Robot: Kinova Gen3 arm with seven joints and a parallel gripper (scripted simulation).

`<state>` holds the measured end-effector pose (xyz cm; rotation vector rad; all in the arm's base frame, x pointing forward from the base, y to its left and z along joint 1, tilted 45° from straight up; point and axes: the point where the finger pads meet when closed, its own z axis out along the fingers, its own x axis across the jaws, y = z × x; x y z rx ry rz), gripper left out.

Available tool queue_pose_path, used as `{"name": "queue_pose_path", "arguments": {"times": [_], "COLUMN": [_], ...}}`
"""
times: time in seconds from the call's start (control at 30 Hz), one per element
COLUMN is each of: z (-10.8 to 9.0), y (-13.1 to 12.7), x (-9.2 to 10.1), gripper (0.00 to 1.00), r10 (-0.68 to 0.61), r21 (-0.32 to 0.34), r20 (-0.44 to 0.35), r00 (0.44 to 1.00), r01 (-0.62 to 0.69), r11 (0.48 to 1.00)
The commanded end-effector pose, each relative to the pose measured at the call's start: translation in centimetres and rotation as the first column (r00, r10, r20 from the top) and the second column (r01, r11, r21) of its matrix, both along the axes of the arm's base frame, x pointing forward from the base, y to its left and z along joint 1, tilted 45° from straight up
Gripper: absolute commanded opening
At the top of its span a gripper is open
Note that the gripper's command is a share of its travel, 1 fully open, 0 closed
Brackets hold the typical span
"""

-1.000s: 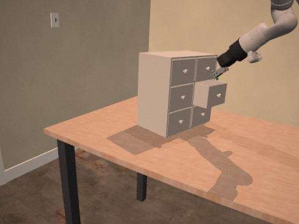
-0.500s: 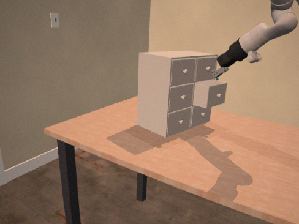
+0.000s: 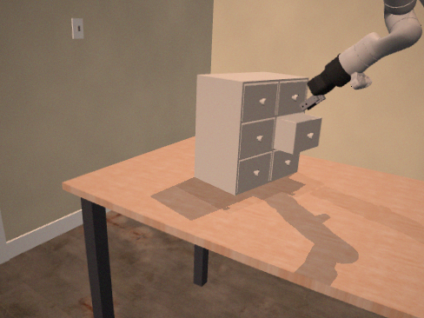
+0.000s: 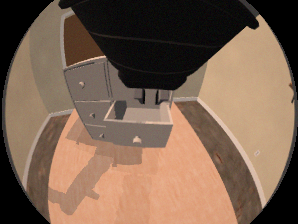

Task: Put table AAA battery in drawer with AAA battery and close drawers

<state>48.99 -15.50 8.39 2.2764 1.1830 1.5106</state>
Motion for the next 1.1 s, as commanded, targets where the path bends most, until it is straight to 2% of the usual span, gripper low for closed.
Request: {"name": "queue_pose_path", "arguments": {"times": [0.0,0.03,0.07,1.07], "z": [0.05,0.05,0.05,0.07], "y": [-0.10,-0.10,-0.10,-0.06], "x": [0.01,0.01,0.01,-0.21], "gripper": [0.54,0.54,1.00,1.00], "r10": [-0.002,-0.002,-0.002,-0.001], "r21": [-0.001,-0.001,-0.001,-0.001], "r20": [0.001,0.001,0.001,0.001], "r00": [1.000,1.000,1.000,1.000], "r01": [0.002,0.002,0.002,0.001], "r11": [1.000,1.000,1.000,1.000]}}
